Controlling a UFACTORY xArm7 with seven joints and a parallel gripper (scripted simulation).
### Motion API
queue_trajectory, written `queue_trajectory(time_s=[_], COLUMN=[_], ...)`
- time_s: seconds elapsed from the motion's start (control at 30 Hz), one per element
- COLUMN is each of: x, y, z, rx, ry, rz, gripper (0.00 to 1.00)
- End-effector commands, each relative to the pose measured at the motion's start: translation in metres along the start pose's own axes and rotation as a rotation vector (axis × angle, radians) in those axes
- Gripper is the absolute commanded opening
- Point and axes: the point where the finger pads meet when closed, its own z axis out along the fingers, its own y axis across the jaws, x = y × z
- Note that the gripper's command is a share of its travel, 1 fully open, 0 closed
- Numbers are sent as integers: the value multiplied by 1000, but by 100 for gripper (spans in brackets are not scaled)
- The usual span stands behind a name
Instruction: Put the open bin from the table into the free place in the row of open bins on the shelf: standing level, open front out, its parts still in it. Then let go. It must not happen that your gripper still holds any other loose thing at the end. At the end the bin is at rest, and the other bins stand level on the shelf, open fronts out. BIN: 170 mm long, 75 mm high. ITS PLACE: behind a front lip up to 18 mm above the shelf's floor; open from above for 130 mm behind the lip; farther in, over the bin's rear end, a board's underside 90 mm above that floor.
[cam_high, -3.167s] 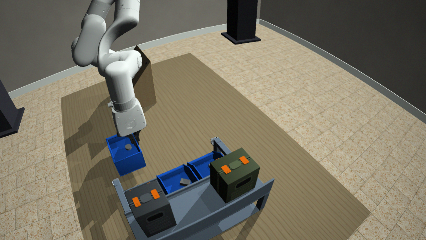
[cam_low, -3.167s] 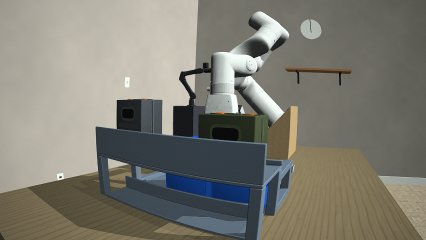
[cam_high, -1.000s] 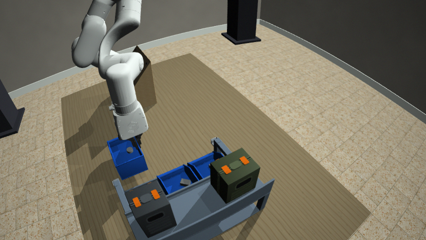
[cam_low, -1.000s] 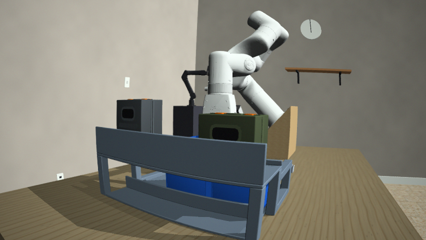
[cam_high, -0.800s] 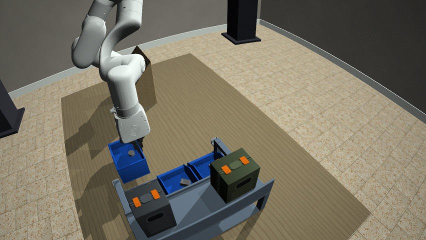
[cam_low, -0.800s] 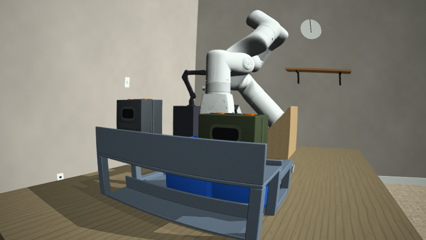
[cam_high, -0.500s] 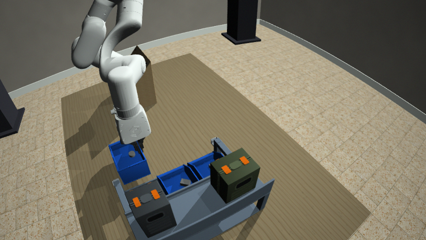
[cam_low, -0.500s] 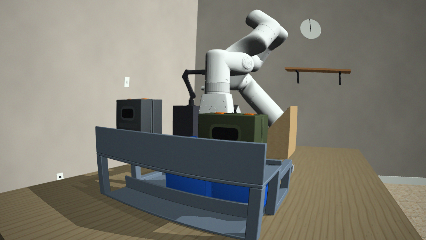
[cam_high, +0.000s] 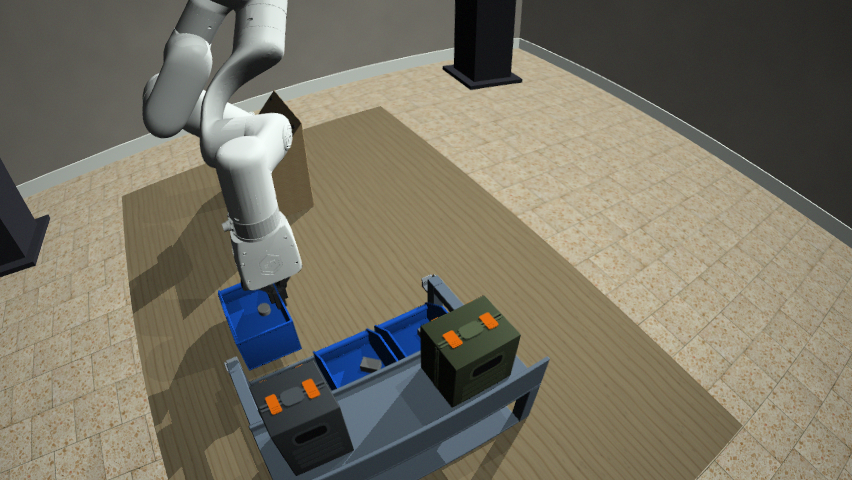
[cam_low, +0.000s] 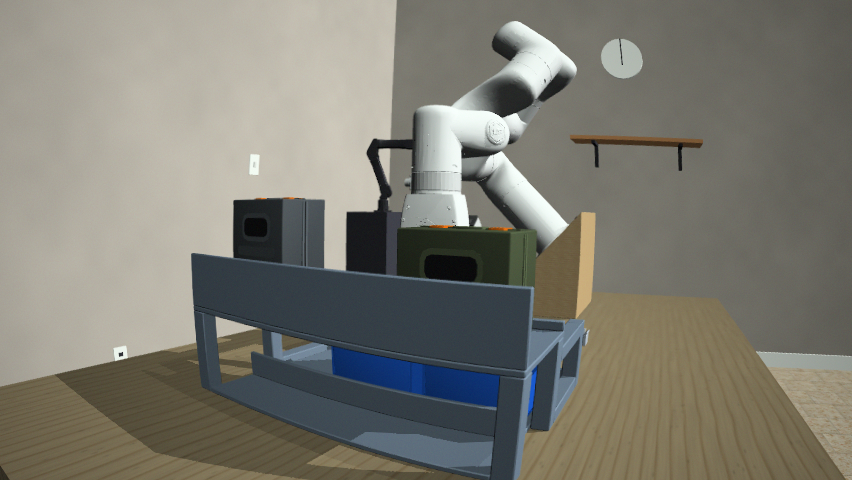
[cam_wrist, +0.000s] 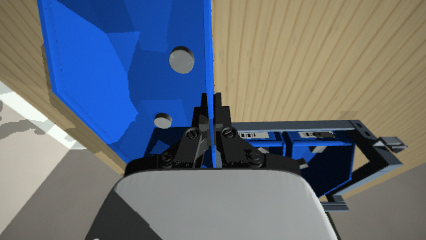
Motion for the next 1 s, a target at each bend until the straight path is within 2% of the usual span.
queue_trajectory(time_s=[0.0,0.2,0.6,0.77,0.97], x=[-1,3,3,11,11], y=[0,0,0,0,0], z=[-1,7,7,20,20], rx=[-1,-1,-1,-1,-1], ry=[-4,-4,-4,-4,-4], rz=[0,0,0,0,0], gripper=[0,0,0,0,0])
